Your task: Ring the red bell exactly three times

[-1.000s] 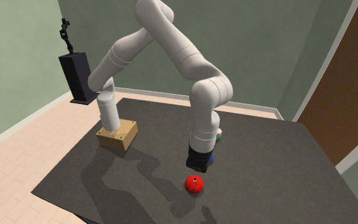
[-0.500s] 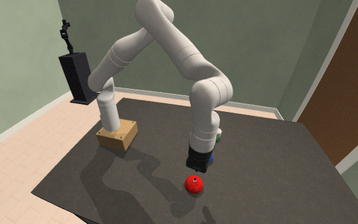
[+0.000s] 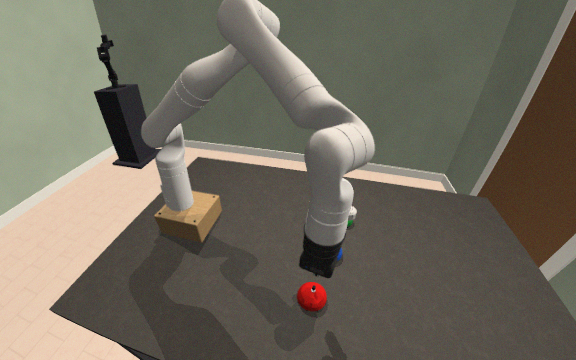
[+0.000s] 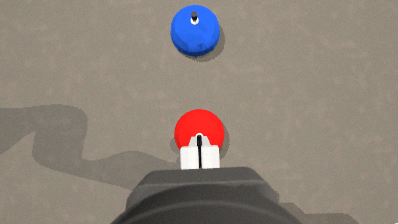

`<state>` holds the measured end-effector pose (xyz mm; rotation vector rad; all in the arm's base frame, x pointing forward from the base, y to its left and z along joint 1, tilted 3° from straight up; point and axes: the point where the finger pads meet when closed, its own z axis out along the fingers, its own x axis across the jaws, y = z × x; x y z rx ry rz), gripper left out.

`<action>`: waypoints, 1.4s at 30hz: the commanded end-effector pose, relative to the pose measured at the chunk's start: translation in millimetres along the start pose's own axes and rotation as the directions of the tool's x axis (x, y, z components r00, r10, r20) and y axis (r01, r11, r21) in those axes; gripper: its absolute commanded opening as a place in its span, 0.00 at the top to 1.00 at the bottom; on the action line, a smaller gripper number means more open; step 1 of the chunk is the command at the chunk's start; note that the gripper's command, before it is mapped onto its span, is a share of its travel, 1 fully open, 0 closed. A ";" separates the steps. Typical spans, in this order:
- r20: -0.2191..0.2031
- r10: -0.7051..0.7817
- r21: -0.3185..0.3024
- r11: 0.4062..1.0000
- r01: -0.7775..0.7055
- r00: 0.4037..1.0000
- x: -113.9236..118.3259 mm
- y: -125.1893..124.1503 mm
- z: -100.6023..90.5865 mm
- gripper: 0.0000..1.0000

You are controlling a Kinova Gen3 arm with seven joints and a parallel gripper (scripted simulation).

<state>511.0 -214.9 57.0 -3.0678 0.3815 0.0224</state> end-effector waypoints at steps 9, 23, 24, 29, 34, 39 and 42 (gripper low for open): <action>-0.002 0.000 0.000 1.000 0.000 1.000 0.6 0.2 -1.2 0.83; -0.002 0.000 0.000 1.000 0.000 1.000 0.6 0.2 -1.2 0.83; -0.002 0.000 0.000 1.000 0.000 1.000 0.6 0.2 -1.2 0.83; -0.003 0.000 0.000 1.000 0.000 1.000 0.7 0.1 -0.5 0.83; -0.003 0.000 0.001 1.000 0.000 1.000 0.7 0.1 1.8 0.83; -0.004 0.000 0.001 1.000 0.000 1.000 0.7 0.1 4.3 0.83; -0.004 0.000 0.001 1.000 0.000 1.000 0.7 0.1 7.8 0.83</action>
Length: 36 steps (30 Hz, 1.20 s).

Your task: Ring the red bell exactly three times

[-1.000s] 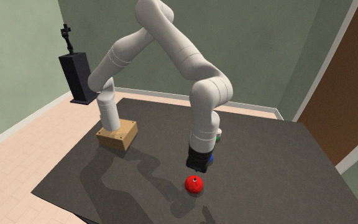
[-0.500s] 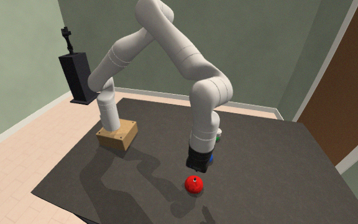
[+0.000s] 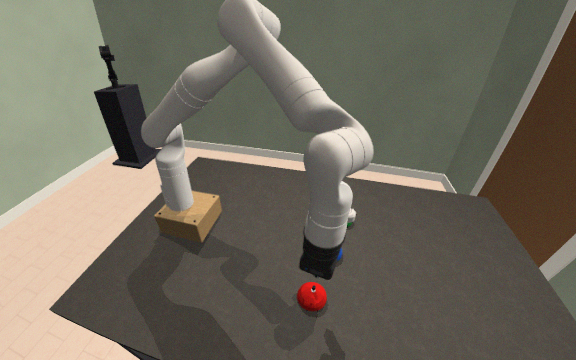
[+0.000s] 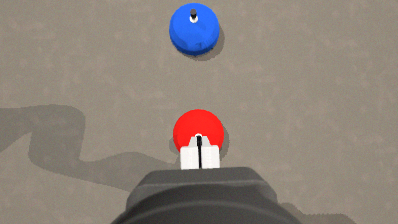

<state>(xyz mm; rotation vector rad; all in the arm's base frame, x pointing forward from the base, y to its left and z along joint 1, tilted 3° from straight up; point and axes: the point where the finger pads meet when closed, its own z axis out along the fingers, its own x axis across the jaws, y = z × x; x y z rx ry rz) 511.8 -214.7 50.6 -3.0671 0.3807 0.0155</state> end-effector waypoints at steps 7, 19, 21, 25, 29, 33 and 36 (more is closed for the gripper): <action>0.001 0.001 0.000 1.000 -0.001 1.000 -0.2 0.3 12.7 0.83; 0.001 0.001 0.000 1.000 -0.001 1.000 -0.3 0.3 31.8 0.83; 0.001 0.001 0.000 1.000 -0.001 1.000 -0.3 0.3 35.5 0.83; 0.001 0.001 0.000 1.000 -0.001 1.000 -0.3 0.3 42.1 0.83; 0.001 0.001 0.000 1.000 -0.001 1.000 -0.3 0.3 47.4 0.83; 0.001 0.001 0.000 1.000 -0.001 1.000 -0.3 0.3 49.5 0.83; 0.001 0.001 0.000 1.000 -0.001 1.000 -0.3 0.3 51.9 0.83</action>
